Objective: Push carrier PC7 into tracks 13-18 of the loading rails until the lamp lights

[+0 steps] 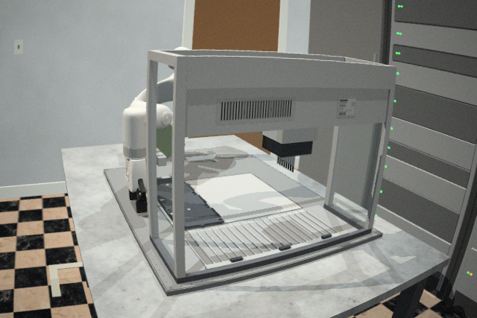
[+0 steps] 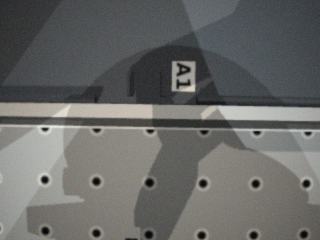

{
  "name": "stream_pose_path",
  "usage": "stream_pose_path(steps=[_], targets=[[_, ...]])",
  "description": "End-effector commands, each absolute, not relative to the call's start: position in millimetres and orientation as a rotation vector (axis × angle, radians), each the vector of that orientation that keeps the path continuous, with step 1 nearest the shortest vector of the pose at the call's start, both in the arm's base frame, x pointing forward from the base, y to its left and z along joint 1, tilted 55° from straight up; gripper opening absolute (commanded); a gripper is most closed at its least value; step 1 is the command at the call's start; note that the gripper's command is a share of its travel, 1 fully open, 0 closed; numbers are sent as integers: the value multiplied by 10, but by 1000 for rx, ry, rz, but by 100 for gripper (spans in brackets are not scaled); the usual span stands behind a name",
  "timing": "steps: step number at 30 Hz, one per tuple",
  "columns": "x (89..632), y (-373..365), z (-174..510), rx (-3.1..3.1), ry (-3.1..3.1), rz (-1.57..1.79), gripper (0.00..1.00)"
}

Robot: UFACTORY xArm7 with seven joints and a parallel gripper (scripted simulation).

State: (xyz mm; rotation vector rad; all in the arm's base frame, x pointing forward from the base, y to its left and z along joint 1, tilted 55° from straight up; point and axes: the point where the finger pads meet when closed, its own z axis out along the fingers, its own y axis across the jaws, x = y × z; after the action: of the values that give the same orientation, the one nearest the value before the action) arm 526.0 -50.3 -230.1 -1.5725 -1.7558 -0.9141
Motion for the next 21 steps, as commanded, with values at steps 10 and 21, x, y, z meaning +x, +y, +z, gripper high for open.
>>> stream_pose_path(steps=[10, 21], targets=[[5270, -703, -2171, -1578, -1758, -915, 100], [5268, -826, -2084, -1578, -1758, -915, 100]])
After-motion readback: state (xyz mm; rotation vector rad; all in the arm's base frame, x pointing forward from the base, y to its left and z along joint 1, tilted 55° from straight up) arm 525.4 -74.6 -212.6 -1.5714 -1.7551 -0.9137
